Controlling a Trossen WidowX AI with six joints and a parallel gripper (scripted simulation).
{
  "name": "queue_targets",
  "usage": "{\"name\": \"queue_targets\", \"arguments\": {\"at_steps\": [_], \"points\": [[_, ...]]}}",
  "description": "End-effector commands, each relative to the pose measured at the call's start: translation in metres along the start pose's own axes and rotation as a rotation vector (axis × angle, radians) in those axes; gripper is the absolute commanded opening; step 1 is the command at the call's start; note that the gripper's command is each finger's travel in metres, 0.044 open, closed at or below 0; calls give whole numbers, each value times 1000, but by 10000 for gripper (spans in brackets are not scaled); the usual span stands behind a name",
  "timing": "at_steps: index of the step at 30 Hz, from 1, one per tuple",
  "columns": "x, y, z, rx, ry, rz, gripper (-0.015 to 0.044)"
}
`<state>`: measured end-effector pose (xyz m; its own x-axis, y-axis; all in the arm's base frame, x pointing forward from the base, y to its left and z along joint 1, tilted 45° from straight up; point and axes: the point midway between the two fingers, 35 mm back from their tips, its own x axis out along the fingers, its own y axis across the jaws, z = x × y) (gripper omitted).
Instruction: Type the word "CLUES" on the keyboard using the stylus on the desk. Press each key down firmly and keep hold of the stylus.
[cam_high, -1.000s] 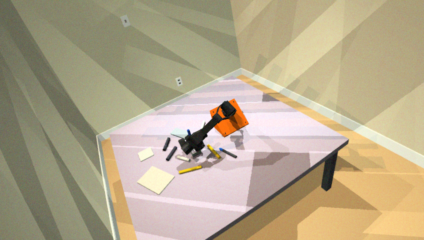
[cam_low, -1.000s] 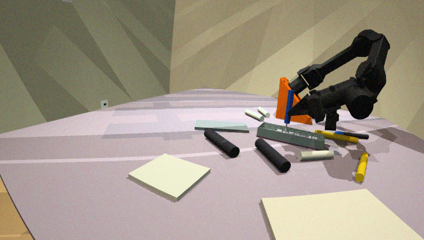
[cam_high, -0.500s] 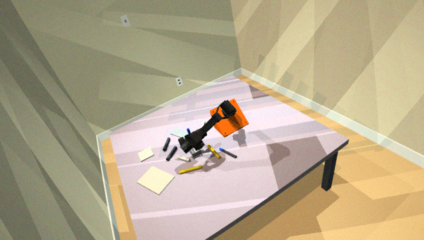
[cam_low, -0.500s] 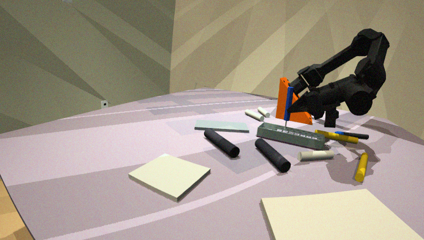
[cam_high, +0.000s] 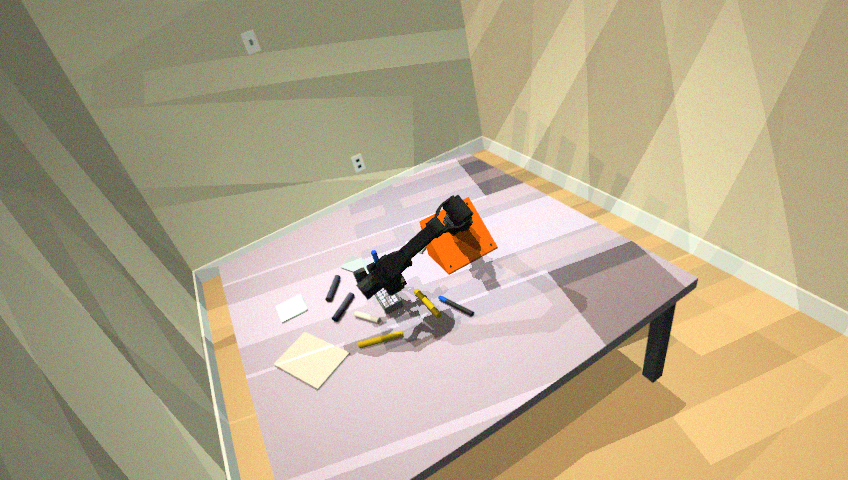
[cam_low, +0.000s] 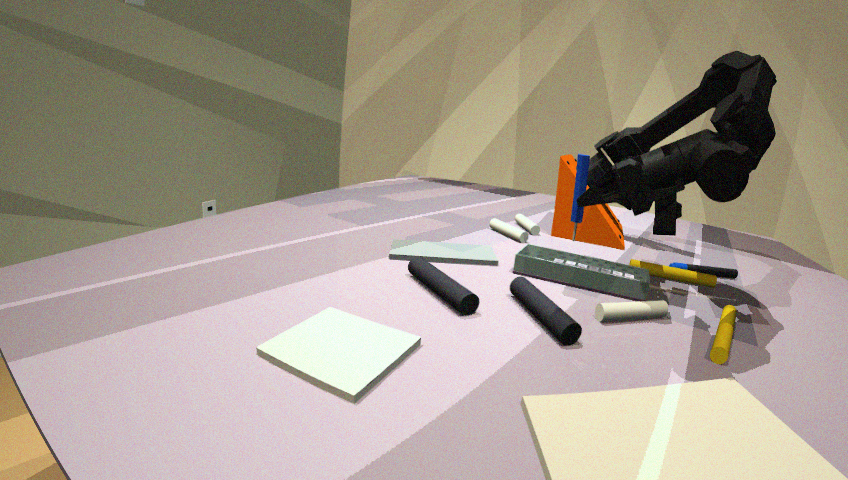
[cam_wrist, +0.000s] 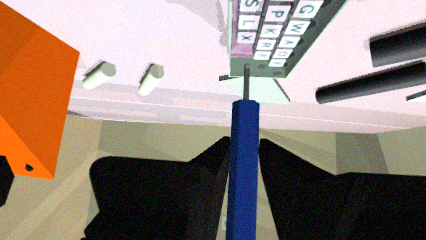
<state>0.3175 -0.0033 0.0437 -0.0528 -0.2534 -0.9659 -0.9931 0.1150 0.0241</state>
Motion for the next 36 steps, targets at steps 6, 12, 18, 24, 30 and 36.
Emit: {"name": "queue_targets", "arguments": {"at_steps": [6,12,18,24,30,36], "points": [[-12,-1,5,0,1,-3,0],[-34,0,14,0,2,-10,0],[-34,0,14,0,2,-10,0],[-27,0,27,0,2,-10,0],[-24,1,31,0,2,-10,0],[-23,1,33,0,1,-10,53]]}}
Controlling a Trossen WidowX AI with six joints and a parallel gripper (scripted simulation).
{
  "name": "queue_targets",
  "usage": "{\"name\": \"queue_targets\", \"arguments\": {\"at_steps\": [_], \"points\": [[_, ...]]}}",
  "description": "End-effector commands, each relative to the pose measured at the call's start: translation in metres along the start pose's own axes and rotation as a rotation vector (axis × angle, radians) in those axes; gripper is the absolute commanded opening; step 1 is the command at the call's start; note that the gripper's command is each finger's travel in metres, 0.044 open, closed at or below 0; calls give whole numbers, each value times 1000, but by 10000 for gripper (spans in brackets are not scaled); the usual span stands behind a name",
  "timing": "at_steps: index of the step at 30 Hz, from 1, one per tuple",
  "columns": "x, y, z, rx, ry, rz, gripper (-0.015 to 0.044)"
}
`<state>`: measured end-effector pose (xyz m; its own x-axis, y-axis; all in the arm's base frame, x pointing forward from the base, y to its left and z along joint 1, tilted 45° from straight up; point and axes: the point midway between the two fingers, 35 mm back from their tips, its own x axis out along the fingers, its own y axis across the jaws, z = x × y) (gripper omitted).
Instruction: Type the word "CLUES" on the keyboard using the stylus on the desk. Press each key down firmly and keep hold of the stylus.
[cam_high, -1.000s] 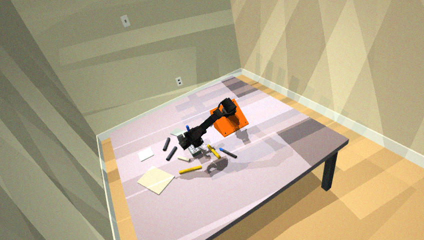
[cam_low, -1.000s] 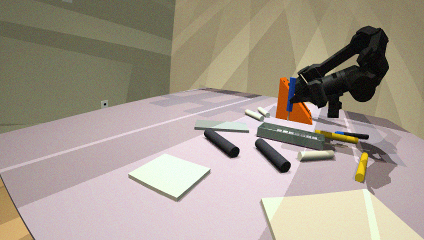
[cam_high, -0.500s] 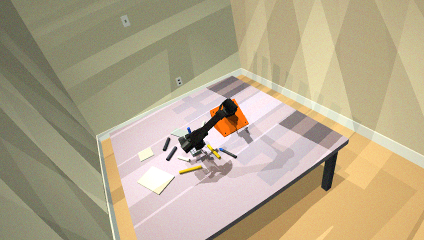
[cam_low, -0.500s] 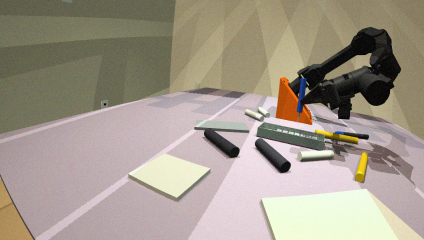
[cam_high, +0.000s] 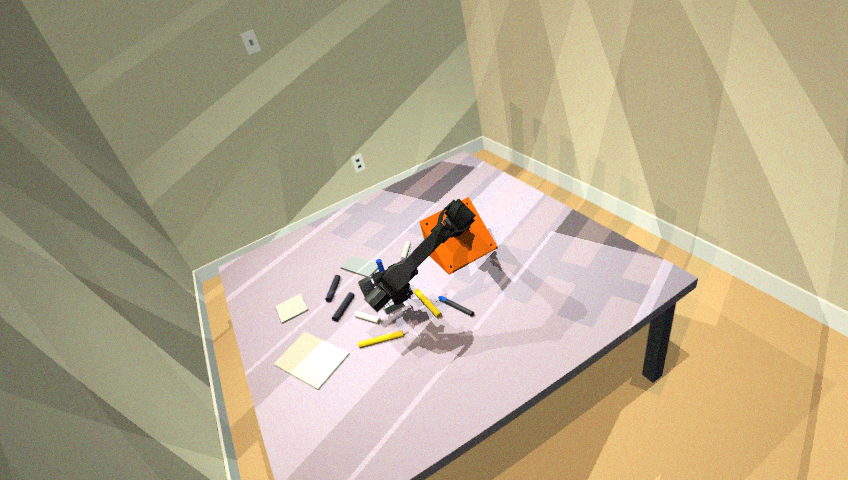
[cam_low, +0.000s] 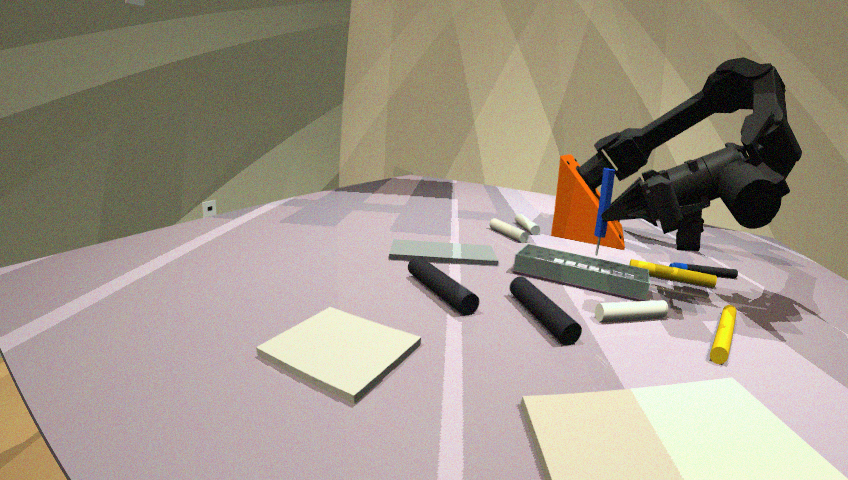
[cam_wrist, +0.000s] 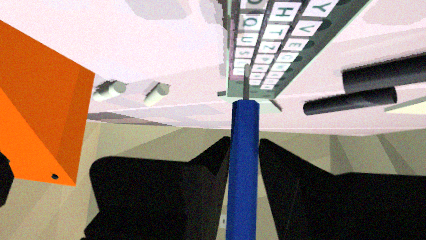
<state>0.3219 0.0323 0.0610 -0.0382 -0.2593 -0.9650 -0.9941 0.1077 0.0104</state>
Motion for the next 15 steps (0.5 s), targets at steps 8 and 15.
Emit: {"name": "queue_targets", "arguments": {"at_steps": [8,15], "points": [[3,1,4,4,-3,5,81],[5,1,7,4,-3,5,81]]}}
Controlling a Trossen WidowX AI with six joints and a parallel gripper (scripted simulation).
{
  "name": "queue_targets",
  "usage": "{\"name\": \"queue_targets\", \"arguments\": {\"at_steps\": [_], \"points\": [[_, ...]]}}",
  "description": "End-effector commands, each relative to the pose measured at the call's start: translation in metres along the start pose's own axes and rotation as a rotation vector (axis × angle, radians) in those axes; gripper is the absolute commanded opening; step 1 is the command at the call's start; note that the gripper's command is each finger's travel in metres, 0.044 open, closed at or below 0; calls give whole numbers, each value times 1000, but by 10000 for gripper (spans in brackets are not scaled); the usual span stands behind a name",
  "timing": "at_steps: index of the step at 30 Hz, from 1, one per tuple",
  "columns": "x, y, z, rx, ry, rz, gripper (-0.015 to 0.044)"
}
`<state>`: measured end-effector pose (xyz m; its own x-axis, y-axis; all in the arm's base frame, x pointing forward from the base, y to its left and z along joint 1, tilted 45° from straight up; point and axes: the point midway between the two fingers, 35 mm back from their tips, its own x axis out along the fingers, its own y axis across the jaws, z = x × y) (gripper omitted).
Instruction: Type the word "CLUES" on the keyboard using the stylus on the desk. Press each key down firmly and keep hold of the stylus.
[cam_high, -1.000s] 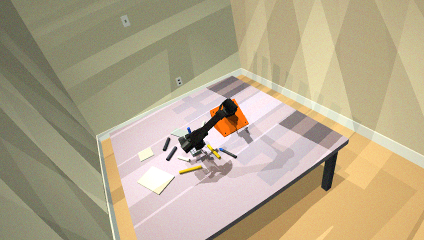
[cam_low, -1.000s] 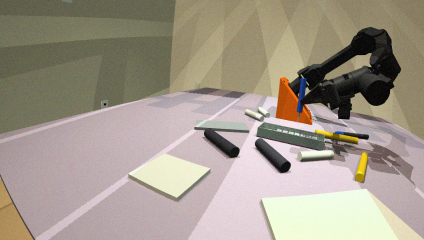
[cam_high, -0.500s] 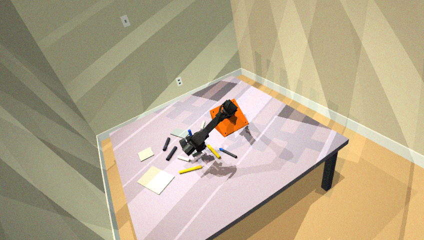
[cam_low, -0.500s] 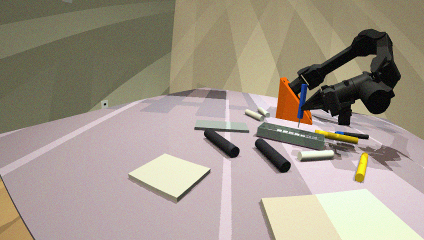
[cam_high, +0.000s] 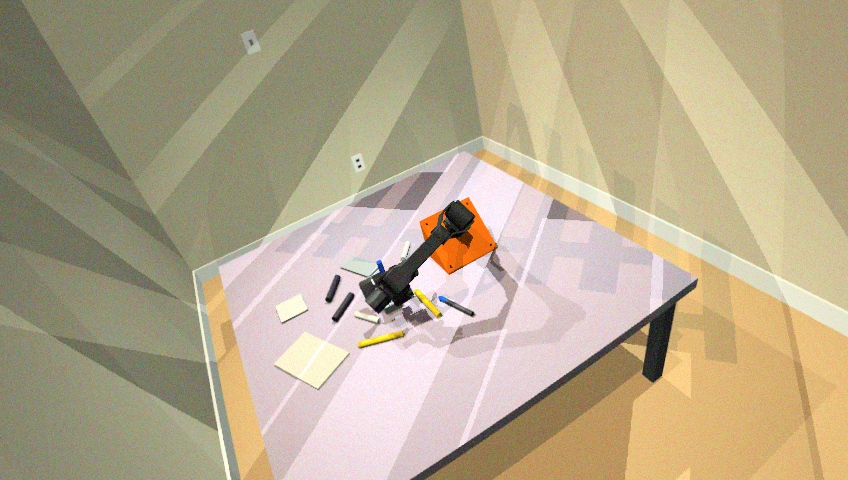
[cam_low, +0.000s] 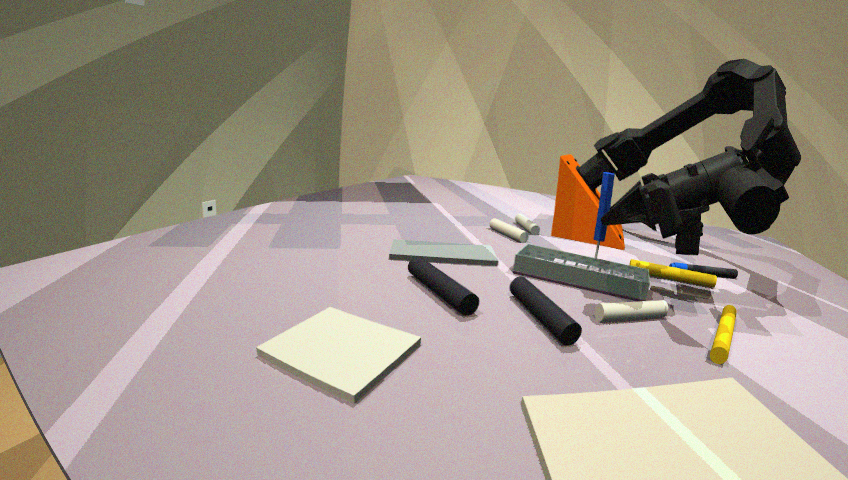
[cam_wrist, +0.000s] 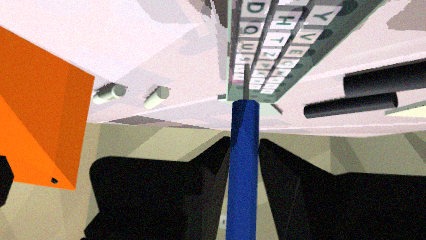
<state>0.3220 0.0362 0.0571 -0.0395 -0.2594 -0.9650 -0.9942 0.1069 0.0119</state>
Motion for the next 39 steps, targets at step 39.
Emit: {"name": "queue_targets", "arguments": {"at_steps": [39], "points": [[8,0,14,5,-4,4,81]]}}
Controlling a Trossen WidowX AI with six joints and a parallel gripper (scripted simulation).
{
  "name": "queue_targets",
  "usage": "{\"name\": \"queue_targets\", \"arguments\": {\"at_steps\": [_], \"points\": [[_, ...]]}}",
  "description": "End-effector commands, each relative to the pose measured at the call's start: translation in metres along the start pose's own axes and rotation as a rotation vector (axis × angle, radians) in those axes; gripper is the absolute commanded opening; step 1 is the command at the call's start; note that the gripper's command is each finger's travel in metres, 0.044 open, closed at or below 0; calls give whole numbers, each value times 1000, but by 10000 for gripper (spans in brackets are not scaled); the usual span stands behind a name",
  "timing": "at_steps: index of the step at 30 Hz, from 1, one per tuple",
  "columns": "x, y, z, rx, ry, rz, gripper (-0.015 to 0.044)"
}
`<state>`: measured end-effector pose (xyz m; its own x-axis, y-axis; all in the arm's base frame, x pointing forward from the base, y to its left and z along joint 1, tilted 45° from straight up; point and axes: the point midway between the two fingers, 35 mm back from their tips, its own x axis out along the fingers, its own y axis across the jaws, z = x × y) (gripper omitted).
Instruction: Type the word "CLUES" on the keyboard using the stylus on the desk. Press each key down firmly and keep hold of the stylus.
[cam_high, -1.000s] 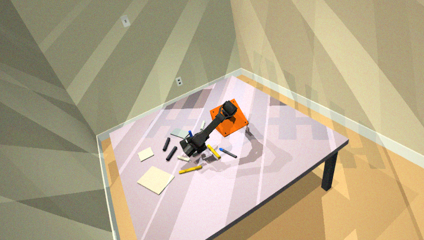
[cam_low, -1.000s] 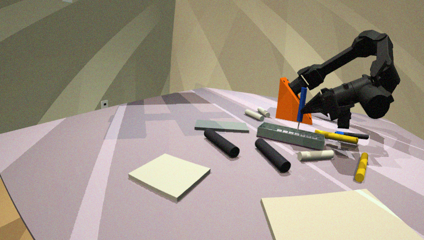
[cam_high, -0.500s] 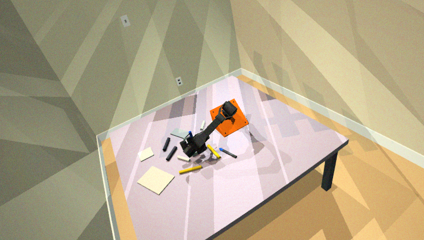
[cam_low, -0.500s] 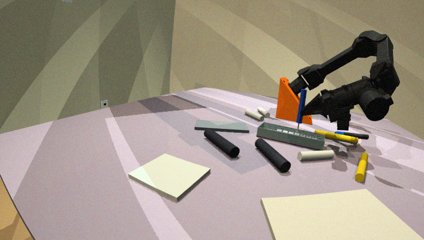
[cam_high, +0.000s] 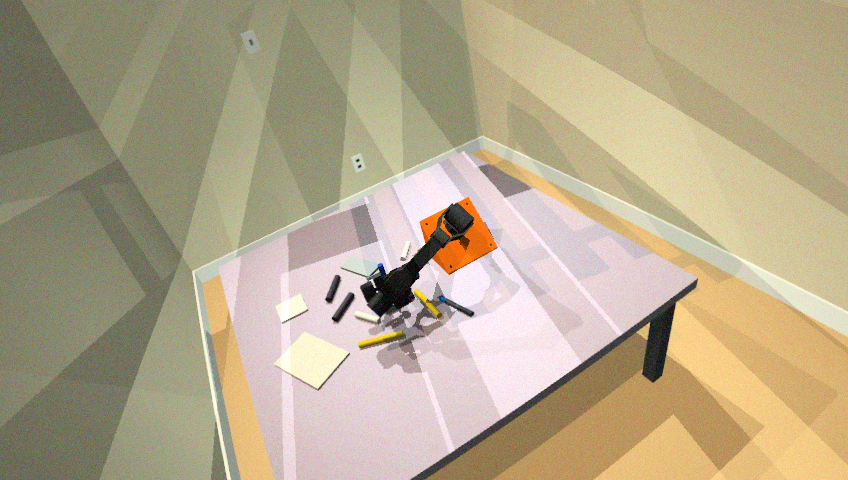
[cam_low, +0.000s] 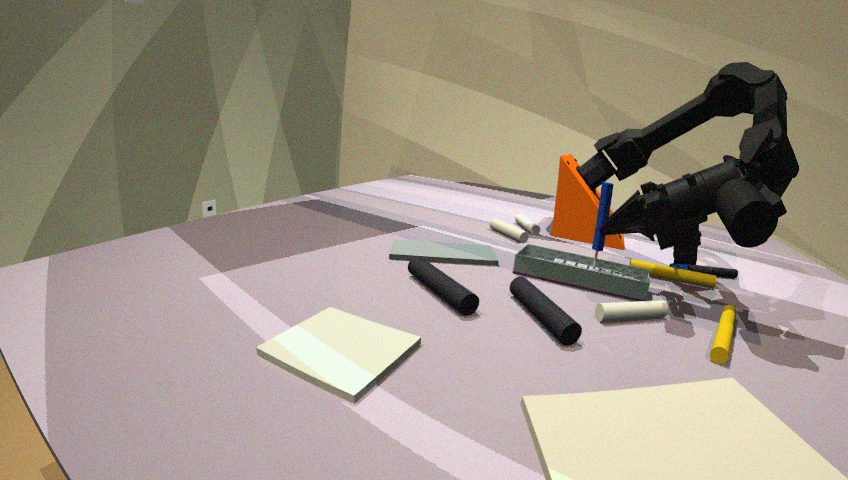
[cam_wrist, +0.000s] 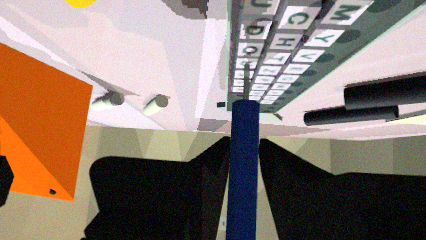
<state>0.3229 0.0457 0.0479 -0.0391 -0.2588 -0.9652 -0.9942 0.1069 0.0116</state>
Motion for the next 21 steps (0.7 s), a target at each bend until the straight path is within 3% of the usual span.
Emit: {"name": "queue_targets", "arguments": {"at_steps": [1,21], "points": [[2,0,2,5,-3,5,81],[-9,0,-17,5,-3,4,81]]}}
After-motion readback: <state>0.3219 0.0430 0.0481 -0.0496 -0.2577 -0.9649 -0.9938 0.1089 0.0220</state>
